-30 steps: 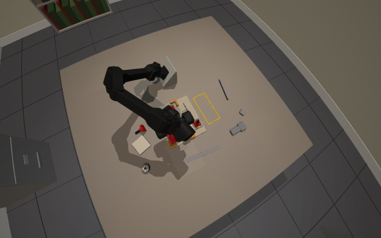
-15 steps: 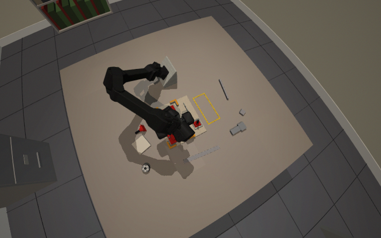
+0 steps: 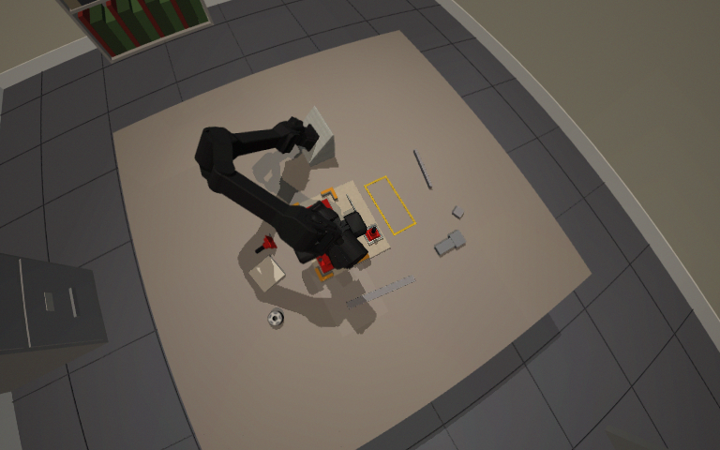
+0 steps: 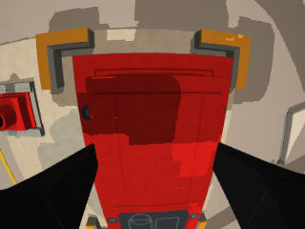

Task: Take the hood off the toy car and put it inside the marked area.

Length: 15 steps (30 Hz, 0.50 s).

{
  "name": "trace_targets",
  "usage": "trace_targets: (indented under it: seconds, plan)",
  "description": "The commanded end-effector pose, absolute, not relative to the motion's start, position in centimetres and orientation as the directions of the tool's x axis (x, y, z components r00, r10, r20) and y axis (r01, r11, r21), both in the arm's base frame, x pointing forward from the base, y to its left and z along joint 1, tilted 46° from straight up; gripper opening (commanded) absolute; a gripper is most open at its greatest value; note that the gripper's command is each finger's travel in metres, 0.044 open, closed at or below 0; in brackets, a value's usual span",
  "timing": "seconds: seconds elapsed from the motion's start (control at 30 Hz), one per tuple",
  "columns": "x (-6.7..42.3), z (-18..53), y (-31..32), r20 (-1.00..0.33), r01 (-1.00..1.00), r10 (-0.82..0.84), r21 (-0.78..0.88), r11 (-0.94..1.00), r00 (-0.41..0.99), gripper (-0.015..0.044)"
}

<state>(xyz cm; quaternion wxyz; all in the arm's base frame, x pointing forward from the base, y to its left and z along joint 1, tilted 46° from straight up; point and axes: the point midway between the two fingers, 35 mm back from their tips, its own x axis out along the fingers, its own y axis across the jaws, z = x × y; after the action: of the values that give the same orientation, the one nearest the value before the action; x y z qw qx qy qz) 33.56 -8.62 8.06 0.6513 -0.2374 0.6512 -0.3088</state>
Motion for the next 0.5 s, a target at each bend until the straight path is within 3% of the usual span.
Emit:
trace_targets:
  seconds: [0.0, 0.2, 0.47]
  plan:
    - [33.56, 8.08, -8.61, -0.701, 0.093, -0.712, -0.712, 0.696, -0.039, 0.0335]
    - [33.56, 8.08, -8.61, -0.701, 0.093, -0.712, -0.712, 0.696, -0.039, 0.0295]
    - [33.59, 8.32, -8.35, -0.702, 0.093, -0.712, -0.712, 0.696, -0.039, 0.0085]
